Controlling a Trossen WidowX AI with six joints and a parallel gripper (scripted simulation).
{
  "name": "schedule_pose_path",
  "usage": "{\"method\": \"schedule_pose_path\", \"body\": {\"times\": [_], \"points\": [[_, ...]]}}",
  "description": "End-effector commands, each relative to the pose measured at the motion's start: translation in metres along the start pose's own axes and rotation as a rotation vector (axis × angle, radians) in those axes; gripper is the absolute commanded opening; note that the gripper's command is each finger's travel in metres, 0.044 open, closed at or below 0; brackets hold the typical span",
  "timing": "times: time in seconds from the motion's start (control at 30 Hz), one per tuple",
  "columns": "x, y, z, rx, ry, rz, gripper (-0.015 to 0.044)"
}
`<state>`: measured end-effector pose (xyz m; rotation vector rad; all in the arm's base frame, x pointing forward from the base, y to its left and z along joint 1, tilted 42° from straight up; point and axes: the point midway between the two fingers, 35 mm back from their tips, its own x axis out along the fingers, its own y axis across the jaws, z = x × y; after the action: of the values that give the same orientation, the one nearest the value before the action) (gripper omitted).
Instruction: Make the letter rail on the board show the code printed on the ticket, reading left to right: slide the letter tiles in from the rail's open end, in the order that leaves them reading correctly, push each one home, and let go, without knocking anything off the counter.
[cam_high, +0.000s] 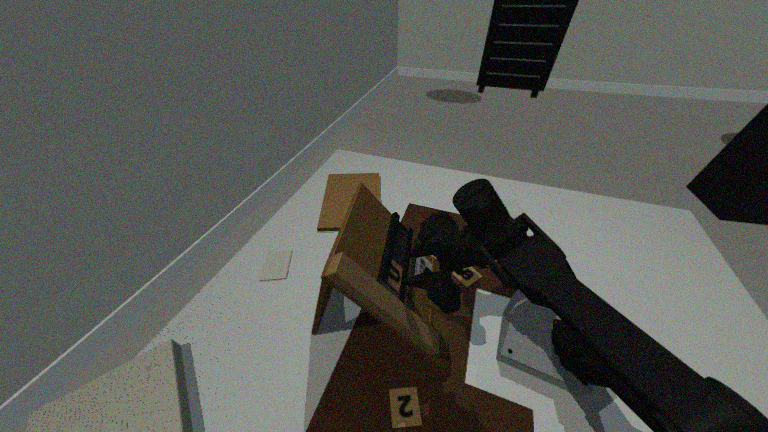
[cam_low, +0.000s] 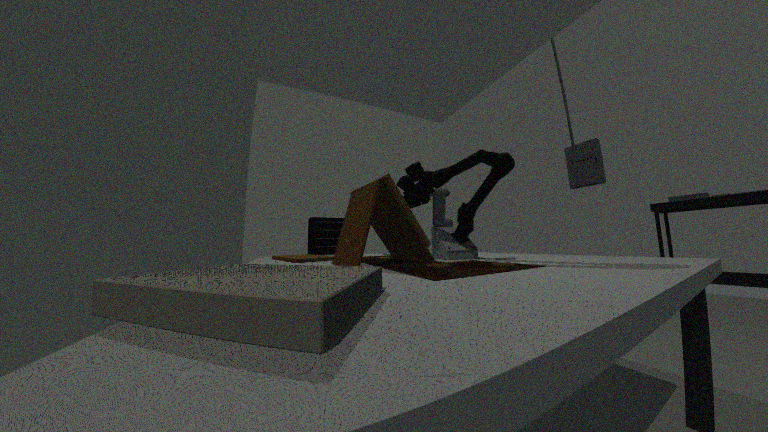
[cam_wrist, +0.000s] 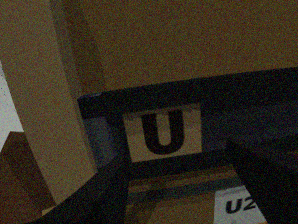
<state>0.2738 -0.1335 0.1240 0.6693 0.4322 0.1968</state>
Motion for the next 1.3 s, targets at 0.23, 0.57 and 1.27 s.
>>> {"method": "schedule_pose_path", "body": {"times": [0.23, 0.57, 1.27], "points": [[-0.008, 0.0, 0.0, -0.007, -0.001, 0.006, 0.0295], [-0.013, 0.001, 0.0, -0.007, -0.001, 0.005, 0.0295], [-0.016, 0.001, 0.0, 0.002, 0.002, 0.0, 0.0216]]}}
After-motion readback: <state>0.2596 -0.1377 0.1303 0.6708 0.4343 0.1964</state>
